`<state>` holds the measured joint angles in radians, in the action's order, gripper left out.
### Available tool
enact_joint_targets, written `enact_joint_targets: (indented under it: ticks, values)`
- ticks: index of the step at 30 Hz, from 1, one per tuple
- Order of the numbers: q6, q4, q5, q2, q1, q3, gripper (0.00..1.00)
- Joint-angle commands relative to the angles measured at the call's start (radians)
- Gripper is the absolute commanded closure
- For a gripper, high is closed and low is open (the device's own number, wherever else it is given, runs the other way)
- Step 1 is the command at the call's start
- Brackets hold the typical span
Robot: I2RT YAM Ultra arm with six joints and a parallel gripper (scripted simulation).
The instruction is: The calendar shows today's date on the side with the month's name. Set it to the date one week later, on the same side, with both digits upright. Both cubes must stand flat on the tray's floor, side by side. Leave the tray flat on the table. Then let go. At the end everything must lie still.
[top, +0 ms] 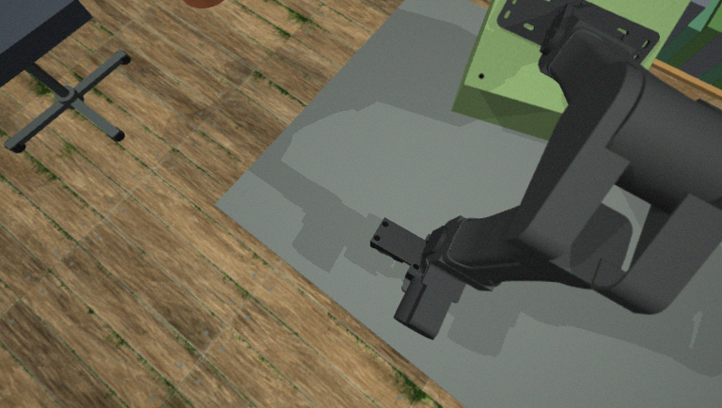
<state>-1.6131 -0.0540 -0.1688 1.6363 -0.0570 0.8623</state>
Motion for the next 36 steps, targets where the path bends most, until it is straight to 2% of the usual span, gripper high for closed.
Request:
enact_joint_targets:
  ticks: [1, 36]
  values:
    - [0.000, -0.001, 0.009, -0.005, -0.001, 0.000, 0.73]
    - [-0.001, -0.012, 0.010, 0.012, 0.001, 0.006, 0.73]
